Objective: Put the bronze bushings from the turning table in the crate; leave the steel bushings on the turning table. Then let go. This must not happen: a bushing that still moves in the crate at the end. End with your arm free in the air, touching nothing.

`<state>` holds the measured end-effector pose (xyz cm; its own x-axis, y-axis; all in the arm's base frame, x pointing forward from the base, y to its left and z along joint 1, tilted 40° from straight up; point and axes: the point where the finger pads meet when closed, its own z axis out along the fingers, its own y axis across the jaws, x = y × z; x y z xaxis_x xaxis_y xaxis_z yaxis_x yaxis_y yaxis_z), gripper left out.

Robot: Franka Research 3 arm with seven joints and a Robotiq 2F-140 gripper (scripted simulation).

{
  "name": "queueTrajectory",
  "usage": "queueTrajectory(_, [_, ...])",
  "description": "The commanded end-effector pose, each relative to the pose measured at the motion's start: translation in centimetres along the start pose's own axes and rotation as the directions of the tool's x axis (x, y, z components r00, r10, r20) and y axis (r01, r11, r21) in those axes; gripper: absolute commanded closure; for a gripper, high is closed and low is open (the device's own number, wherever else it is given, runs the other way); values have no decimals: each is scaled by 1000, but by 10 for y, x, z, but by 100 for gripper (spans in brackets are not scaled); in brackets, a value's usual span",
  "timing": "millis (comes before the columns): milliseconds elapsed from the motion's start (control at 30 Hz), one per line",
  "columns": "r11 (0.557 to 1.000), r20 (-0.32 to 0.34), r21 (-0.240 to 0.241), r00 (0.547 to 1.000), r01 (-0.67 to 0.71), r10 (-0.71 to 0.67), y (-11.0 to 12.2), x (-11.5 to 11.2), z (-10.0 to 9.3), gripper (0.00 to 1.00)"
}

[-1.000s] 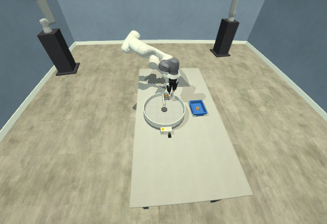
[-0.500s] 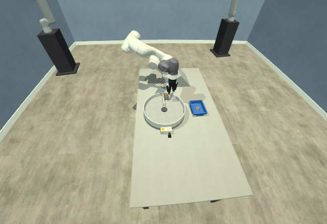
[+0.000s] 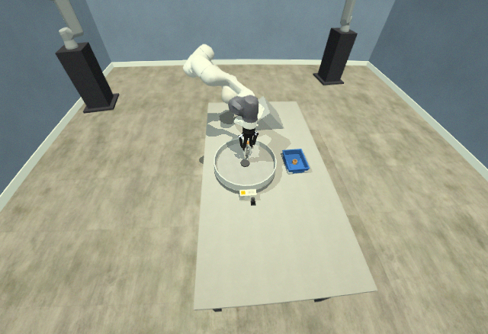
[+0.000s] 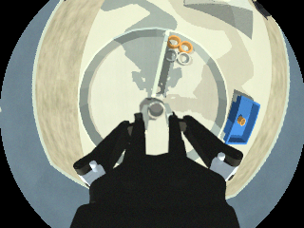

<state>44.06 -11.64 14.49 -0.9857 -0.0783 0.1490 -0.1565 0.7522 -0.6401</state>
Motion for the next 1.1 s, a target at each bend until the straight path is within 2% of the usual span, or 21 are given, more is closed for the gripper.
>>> queueTrajectory(0, [996, -1, -17, 996, 89, -89, -6, -14, -1, 100])
queueTrajectory(167, [996, -1, -17, 996, 89, -89, -18, -24, 0, 100])
queueTrajectory(1067, [996, -1, -17, 996, 89, -90, -19, -25, 0, 100])
